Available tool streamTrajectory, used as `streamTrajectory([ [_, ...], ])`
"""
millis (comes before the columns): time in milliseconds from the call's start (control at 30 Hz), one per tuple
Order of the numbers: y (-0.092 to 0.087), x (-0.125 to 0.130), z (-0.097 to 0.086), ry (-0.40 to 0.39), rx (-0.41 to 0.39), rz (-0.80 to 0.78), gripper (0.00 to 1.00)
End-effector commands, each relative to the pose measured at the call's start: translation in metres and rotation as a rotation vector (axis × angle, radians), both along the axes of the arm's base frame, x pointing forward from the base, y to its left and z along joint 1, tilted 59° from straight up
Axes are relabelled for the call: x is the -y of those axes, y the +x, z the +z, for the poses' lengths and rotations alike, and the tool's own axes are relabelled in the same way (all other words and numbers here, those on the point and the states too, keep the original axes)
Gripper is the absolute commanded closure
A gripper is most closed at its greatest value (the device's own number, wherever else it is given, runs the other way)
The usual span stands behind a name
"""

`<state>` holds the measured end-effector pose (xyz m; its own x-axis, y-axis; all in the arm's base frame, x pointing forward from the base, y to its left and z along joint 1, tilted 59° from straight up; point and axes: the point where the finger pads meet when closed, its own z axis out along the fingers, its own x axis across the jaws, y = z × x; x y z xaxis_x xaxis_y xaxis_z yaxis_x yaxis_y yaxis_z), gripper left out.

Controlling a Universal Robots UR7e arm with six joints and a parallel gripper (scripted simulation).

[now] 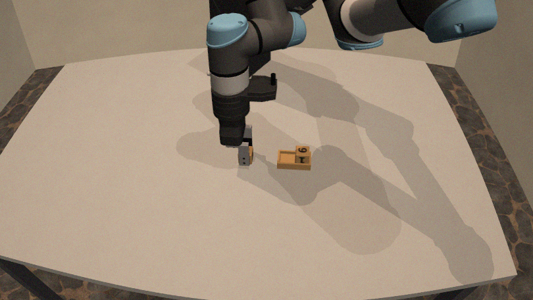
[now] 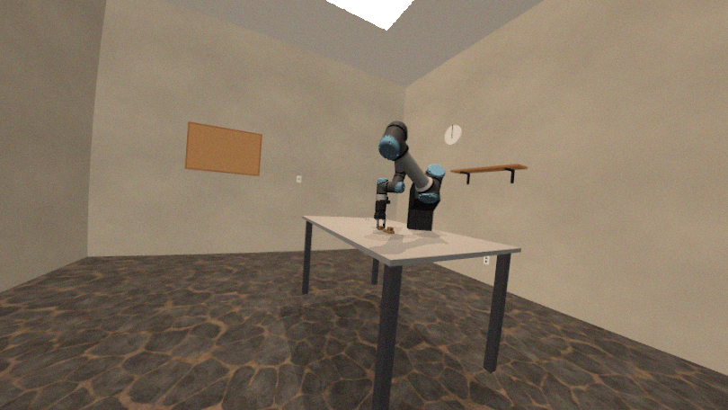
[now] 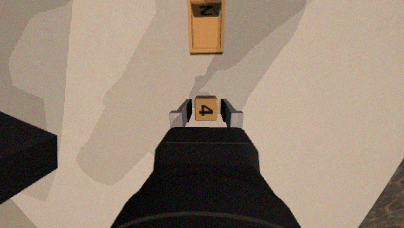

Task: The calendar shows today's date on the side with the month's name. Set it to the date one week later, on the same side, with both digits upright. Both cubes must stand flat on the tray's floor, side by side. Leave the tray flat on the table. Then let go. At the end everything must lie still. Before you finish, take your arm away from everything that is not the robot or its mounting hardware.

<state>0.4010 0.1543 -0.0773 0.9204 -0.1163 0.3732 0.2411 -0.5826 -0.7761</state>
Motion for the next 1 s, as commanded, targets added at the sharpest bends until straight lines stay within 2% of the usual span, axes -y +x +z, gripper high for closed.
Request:
streamTrajectory([
  [0,0.001,0.001,0.0,-0.001,0.002,0.0,0.13],
  [567,-0.003,0.008,0.005,0.0,0.0,-0.002,0.13],
  [967,-0.014,0.038,0.024,0.0,0.0,-0.002,0.13],
])
